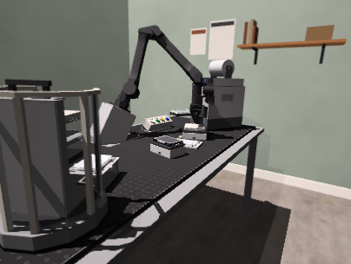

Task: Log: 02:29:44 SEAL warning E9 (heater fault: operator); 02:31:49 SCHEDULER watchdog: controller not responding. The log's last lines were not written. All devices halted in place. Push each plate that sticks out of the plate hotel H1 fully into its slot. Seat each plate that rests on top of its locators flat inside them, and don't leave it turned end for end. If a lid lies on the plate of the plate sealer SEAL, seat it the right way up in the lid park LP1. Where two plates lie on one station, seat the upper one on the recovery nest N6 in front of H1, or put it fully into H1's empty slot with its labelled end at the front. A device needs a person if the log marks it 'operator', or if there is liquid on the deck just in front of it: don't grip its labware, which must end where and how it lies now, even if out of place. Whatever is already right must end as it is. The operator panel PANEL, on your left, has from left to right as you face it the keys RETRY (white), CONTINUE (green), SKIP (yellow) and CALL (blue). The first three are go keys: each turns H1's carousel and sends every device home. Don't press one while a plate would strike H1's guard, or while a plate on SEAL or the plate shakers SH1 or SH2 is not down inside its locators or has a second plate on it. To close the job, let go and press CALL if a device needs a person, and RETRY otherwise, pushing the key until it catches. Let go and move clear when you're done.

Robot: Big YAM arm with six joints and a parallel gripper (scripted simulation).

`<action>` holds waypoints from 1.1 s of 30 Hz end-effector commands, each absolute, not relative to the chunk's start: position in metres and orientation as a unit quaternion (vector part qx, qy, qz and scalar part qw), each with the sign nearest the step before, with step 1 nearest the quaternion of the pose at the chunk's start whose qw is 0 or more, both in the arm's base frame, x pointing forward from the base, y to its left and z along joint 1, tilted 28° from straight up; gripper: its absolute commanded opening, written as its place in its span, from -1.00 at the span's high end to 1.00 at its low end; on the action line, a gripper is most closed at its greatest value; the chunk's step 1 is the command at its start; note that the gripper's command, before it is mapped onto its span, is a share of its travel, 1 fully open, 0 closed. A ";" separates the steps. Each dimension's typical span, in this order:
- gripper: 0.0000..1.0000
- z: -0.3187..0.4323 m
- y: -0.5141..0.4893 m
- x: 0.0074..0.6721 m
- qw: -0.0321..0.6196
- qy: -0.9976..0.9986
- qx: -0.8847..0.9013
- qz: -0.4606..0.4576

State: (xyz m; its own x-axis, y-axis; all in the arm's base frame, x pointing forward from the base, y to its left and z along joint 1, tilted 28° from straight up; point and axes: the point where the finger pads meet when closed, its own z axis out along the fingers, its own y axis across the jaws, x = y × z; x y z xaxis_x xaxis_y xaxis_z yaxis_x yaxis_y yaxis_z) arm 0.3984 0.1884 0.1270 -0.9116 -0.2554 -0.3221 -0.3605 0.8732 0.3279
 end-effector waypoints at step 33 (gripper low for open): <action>-1.00 0.095 0.207 0.404 0.136 0.958 -0.157 0.195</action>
State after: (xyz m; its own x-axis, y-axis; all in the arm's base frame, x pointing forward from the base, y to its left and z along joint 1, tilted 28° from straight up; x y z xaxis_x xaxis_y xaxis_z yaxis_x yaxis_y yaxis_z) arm 0.4054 0.1995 0.1065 -0.9085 -0.2463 -0.3375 -0.3588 0.8738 0.3282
